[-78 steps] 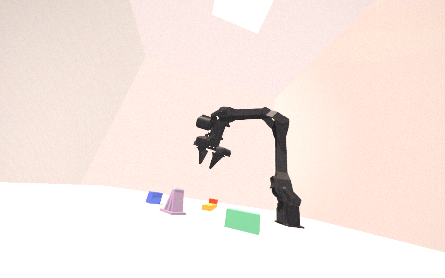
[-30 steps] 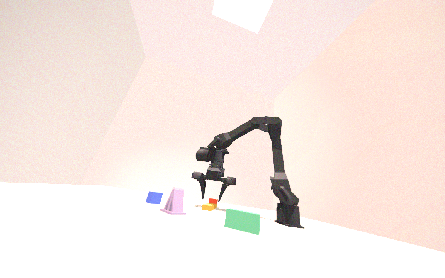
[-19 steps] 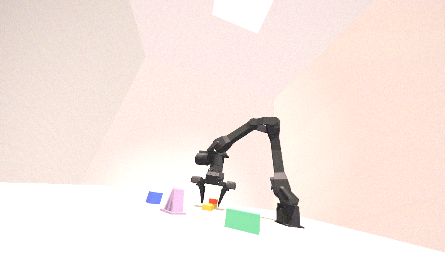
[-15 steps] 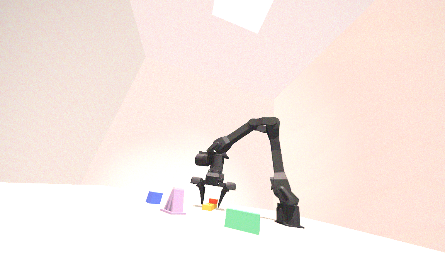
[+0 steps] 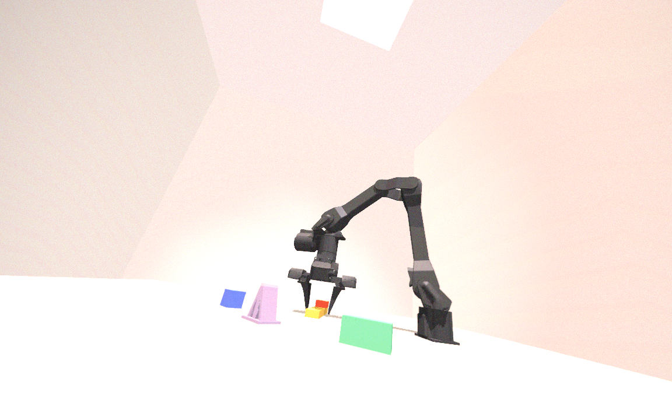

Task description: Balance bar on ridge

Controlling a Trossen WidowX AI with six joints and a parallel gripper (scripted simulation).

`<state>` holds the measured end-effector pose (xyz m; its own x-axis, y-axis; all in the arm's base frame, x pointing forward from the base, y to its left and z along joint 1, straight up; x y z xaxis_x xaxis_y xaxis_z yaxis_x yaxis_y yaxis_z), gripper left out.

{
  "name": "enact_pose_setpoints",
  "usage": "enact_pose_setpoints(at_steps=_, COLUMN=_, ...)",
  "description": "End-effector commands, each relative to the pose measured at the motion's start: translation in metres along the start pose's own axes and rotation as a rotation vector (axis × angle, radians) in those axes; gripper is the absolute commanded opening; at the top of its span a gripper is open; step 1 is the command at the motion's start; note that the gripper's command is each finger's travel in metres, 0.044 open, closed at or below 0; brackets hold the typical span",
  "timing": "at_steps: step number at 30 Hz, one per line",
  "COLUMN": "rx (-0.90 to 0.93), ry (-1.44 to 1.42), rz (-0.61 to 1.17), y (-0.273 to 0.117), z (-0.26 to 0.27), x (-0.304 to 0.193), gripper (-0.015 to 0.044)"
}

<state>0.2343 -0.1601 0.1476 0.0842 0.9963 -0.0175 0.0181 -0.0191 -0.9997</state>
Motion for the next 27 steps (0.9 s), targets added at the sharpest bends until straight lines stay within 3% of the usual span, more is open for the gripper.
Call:
enact_pose_setpoints(at_steps=1, rx=0.0, ry=0.0, rz=0.0, y=0.0, z=0.0, x=0.0, gripper=0.021)
enact_pose_setpoints(at_steps=3, rx=0.0, ry=0.0, rz=0.0, y=0.0, z=0.0, x=0.0, gripper=0.0157)
enact_pose_setpoints(at_steps=9, rx=0.0, ry=0.0, rz=0.0, y=0.0, z=0.0, x=0.0, gripper=0.0117)
enact_pose_setpoints(at_steps=14, rx=0.0, ry=0.0, rz=0.0, y=-0.008, z=-0.001, x=-0.001, gripper=0.0)
enact_pose_setpoints(at_steps=27, rx=-0.001, ry=-0.002, rz=-0.002, y=-0.041, z=-0.005, x=-0.003, gripper=0.0)
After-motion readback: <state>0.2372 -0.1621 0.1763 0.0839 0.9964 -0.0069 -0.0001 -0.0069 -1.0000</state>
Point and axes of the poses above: the point midway between the two fingers, 35 mm back from their tips, its own y axis out along the fingers, its own z axis across the jaws, x = y × z, the point moved 10 cm from there along -y, back along the fingers, and after that the axes turned 15 degrees about -y, right-handed, at the moved point
